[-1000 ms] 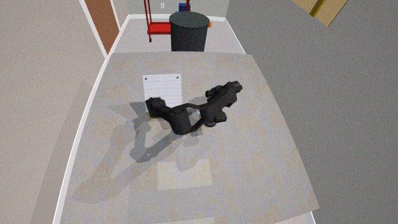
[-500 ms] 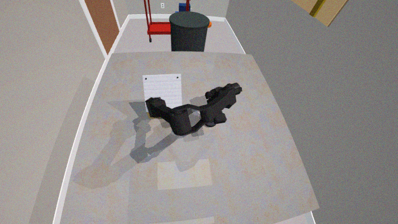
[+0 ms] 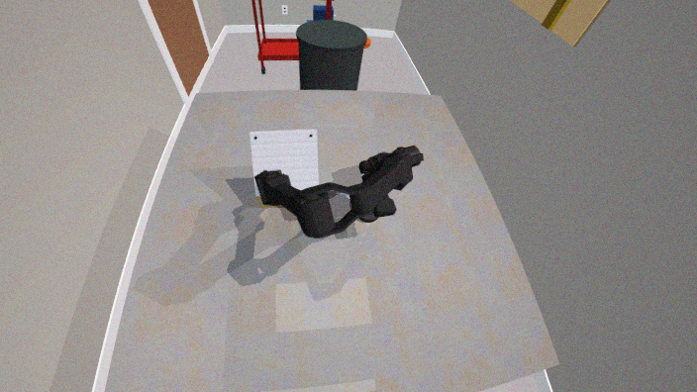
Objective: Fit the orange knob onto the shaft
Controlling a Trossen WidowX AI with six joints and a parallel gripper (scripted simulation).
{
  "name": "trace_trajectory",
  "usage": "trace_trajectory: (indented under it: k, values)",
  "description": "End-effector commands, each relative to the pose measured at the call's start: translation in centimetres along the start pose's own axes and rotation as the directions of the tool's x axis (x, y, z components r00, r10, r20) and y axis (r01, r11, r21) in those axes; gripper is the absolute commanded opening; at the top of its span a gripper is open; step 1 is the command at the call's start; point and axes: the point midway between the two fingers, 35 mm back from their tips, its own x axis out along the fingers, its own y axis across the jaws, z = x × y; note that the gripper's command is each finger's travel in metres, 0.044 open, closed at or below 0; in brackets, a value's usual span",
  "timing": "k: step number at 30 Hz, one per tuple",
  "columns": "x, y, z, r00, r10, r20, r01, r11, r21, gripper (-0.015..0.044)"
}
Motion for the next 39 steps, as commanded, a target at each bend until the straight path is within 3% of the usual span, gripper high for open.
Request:
trace_trajectory:
  k: [1,7,14,39]
  values:
    - [-0.08,-0.08,-0.01,1.0,-0.006,0.001,0.006,1.0,-0.004,0.0]
    - [-0.45,-0.07,0.06,1.0,-0.005,0.001,0.005,1.0,-0.012,0.0]
    - [-0.27,0.01,0.18,1.0,-0.005,0.001,0.006,0.978,-0.209,0.0]
    - [0.04,-0.06,0.05,1.0,-0.006,0.001,0.006,0.977,-0.211,0.0]
